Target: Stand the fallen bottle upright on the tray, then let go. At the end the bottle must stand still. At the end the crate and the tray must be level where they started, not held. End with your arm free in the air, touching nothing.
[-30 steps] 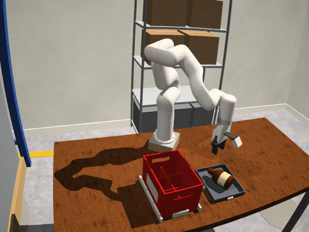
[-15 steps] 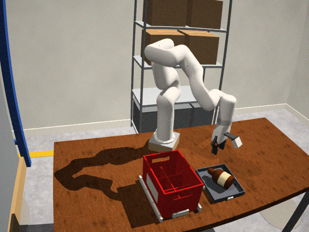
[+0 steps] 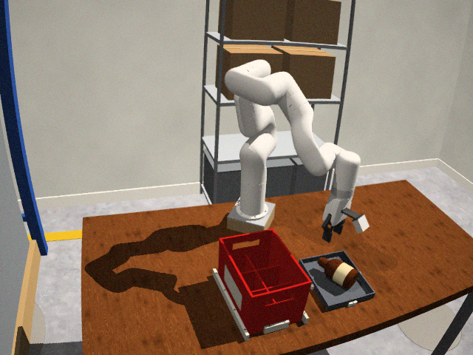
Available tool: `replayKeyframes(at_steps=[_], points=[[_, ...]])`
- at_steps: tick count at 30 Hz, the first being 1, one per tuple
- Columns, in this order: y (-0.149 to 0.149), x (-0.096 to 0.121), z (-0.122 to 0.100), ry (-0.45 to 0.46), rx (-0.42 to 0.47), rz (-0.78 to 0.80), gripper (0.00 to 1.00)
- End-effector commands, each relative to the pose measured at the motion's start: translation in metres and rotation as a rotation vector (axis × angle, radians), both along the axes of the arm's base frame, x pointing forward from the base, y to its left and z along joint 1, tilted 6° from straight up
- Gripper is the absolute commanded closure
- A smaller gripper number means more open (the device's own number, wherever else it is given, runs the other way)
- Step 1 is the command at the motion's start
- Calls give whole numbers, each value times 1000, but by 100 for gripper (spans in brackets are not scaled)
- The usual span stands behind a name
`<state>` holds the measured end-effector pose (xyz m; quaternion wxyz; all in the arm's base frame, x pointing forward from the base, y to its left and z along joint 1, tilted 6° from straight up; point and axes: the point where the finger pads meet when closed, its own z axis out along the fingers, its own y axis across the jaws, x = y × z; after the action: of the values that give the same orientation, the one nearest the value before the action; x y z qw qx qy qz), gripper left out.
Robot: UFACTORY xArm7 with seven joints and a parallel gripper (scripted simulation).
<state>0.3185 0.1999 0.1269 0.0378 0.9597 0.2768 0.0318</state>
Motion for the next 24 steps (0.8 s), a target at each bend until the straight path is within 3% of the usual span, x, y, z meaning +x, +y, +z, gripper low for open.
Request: replayKeyframes(at_steps=[1, 24], points=[[0, 2, -14, -2, 2, 0, 35], [-3, 9, -79, -2, 2, 0, 35]])
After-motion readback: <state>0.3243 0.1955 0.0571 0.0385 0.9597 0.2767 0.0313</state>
